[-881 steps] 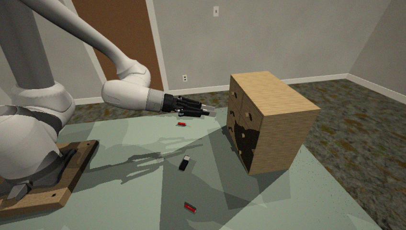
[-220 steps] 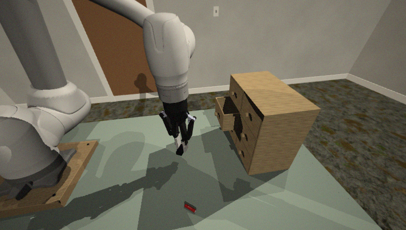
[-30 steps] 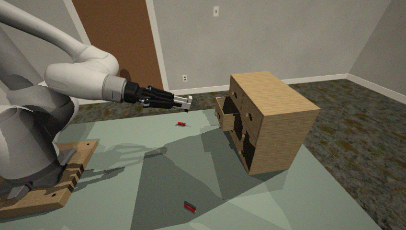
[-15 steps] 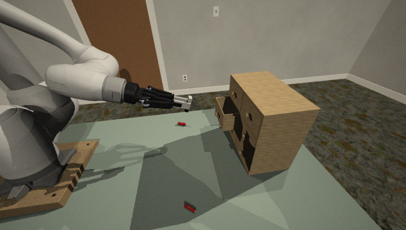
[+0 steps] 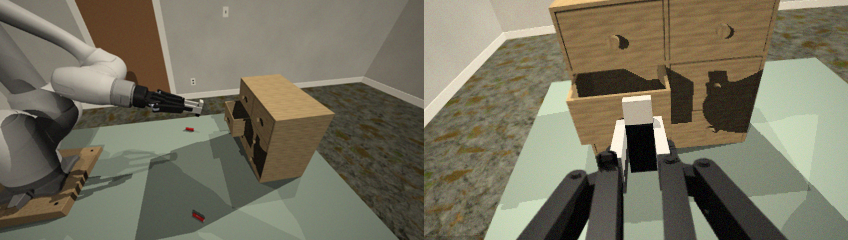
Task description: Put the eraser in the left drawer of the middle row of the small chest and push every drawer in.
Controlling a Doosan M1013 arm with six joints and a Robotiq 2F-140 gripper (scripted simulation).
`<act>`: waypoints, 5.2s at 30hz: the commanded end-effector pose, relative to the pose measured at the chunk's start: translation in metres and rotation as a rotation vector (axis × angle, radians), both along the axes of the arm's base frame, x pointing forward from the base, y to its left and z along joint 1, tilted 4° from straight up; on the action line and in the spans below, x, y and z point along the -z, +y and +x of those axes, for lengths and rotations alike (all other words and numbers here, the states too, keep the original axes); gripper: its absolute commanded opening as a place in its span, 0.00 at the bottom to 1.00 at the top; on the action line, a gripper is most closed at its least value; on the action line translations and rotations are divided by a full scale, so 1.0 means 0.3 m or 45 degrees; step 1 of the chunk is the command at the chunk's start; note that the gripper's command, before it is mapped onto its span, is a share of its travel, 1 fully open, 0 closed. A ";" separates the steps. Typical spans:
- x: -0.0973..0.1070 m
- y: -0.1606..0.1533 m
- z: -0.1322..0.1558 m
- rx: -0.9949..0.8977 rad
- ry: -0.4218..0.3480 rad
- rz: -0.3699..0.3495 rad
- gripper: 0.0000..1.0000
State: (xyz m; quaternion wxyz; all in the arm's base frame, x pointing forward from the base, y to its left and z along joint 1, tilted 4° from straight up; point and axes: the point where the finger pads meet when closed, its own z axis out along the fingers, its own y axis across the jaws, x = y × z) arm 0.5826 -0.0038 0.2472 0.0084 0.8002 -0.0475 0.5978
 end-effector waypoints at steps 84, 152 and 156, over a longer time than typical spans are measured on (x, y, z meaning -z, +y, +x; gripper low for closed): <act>-0.033 -0.048 0.543 0.000 0.000 0.000 0.11; -0.032 -0.008 0.072 0.000 0.000 0.000 1.00; -0.031 -0.003 0.020 0.000 0.000 0.000 1.00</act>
